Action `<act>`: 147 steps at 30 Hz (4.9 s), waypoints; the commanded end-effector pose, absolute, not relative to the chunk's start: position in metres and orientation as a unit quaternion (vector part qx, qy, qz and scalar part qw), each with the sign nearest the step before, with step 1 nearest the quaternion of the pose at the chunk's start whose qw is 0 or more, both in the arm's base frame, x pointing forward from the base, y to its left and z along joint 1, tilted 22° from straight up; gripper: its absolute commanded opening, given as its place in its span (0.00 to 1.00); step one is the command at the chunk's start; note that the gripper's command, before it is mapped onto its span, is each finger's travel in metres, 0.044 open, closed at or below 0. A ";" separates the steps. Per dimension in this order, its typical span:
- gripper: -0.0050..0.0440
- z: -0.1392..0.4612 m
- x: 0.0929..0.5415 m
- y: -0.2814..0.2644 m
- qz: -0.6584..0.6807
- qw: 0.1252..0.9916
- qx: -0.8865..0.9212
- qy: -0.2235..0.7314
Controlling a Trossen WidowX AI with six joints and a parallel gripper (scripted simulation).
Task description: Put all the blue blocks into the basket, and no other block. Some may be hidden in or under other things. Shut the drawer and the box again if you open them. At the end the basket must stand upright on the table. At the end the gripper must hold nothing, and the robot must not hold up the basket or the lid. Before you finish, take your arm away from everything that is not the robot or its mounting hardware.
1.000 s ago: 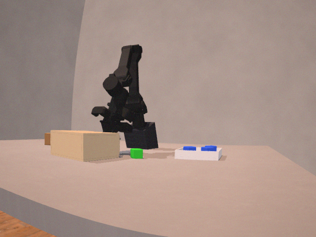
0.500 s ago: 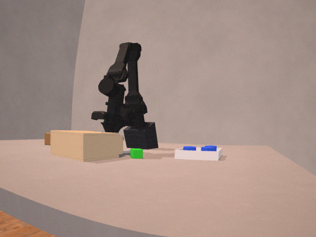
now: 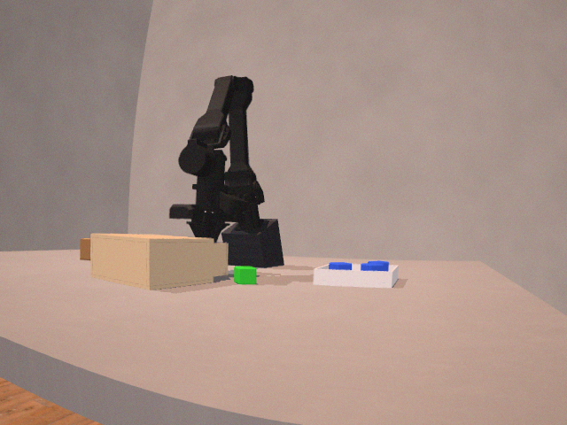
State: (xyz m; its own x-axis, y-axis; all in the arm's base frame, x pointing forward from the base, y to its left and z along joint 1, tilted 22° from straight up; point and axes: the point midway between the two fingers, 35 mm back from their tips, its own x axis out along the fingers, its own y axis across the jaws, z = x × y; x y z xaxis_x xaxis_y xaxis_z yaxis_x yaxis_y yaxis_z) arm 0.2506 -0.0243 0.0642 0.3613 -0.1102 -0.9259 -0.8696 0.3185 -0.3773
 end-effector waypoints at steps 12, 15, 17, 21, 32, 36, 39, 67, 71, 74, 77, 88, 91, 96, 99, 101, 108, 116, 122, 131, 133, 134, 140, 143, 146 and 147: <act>0.10 0.050 0.217 -0.011 0.296 0.651 -0.503 0.485; 0.10 0.047 0.210 -0.009 0.296 0.651 -0.503 0.485; 0.10 0.047 0.209 -0.008 0.296 0.651 -0.503 0.485; 0.10 0.047 0.209 -0.008 0.296 0.651 -0.503 0.485; 0.10 0.047 0.209 -0.008 0.296 0.651 -0.503 0.485; 0.40 0.047 0.209 -0.008 0.296 0.651 -0.503 0.485; 0.40 0.047 0.209 -0.008 0.296 0.651 -0.503 0.485; 0.40 0.099 0.189 -0.002 0.296 0.651 -0.503 0.485; 0.40 0.109 0.185 -0.001 0.296 0.651 -0.503 0.485; 0.40 0.114 0.184 -0.001 0.296 0.651 -0.503 0.485; 0.40 0.118 0.182 0.000 0.296 0.651 -0.503 0.485; 0.64 0.139 0.193 -0.006 0.263 0.683 -0.458 0.504; 0.64 0.140 0.194 -0.006 0.229 0.712 -0.412 0.520; 0.64 0.145 0.203 -0.011 0.157 0.761 -0.313 0.546; 0.64 0.150 0.211 -0.015 0.102 0.788 -0.236 0.559; 0.64 0.154 0.219 -0.019 0.065 0.802 -0.183 0.565; 0.64 0.159 0.228 -0.025 -0.049 0.823 -0.020 0.566; 0.64 0.164 0.236 -0.030 -0.121 0.818 0.086 0.555; 0.64 0.127 0.250 -0.034 -0.121 0.818 0.086 0.555; 0.64 0.084 0.267 -0.039 -0.121 0.818 0.086 0.555; 0.64 0.084 0.267 -0.039 -0.121 0.818 0.086 0.555; 0.64 0.084 0.267 -0.039 -0.121 0.818 0.086 0.555; 0.64 0.074 0.270 -0.040 -0.121 0.818 0.086 0.555; 0.64 0.072 0.271 -0.040 -0.121 0.818 0.086 0.555; 0.64 0.064 0.274 -0.041 -0.121 0.818 0.086 0.555; 0.64 0.062 0.275 -0.041 -0.121 0.818 0.086 0.555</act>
